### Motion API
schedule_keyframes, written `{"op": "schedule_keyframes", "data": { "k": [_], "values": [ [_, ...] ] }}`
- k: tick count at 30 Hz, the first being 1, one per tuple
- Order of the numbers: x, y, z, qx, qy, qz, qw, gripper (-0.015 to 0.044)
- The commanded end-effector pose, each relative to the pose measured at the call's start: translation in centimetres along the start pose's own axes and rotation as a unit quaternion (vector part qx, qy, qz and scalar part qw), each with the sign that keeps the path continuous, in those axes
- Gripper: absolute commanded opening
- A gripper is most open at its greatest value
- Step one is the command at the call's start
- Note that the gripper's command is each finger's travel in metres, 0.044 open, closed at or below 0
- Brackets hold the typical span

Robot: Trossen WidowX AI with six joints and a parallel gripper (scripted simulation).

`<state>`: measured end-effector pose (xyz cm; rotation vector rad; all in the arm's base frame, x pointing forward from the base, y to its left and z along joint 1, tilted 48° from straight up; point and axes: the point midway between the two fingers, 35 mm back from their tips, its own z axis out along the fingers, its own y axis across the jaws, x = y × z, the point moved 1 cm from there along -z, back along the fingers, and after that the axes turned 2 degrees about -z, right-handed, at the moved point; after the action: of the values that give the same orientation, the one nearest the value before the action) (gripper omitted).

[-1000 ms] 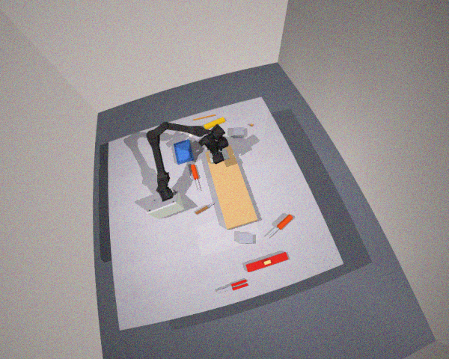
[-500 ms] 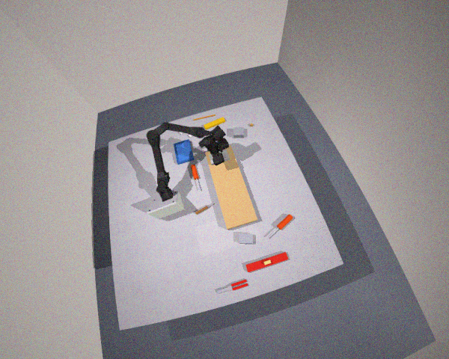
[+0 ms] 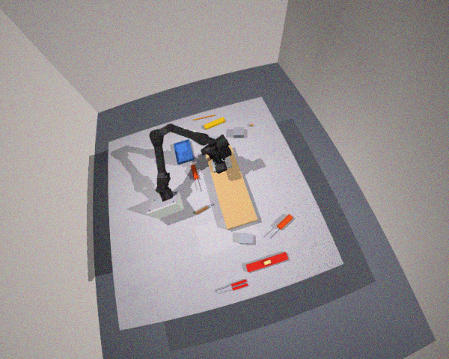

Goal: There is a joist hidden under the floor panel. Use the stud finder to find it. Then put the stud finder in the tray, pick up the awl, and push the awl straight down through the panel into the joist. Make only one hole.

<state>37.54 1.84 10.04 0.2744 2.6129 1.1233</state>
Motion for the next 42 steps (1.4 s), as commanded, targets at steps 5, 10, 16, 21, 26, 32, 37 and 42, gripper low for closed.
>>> {"op": "schedule_keyframes", "data": {
  "k": [5,10,16,21,26,32,37,42],
  "values": [
    [0.2,-3.3,0.1,0.0,0.001,0.002,1.0,0.0],
    [0.3,-5.2,0.1,0.0,0.001,0.002,1.0,0.0],
    [0.3,-7.4,0.1,0.001,0.001,0.002,1.0,0.0],
    [0.4,-9.3,0.1,0.001,0.001,0.001,1.0,0.0],
    [0.5,-11.1,0.0,0.001,0.001,0.001,1.0,0.0],
    [0.6,-13.3,0.0,0.002,0.0,0.001,1.0,0.0],
    [0.7,-15.2,0.0,0.002,0.0,0.001,1.0,0.0],
    [0.7,-17.0,0.0,0.003,0.0,0.001,1.0,0.0]
  ]
}}
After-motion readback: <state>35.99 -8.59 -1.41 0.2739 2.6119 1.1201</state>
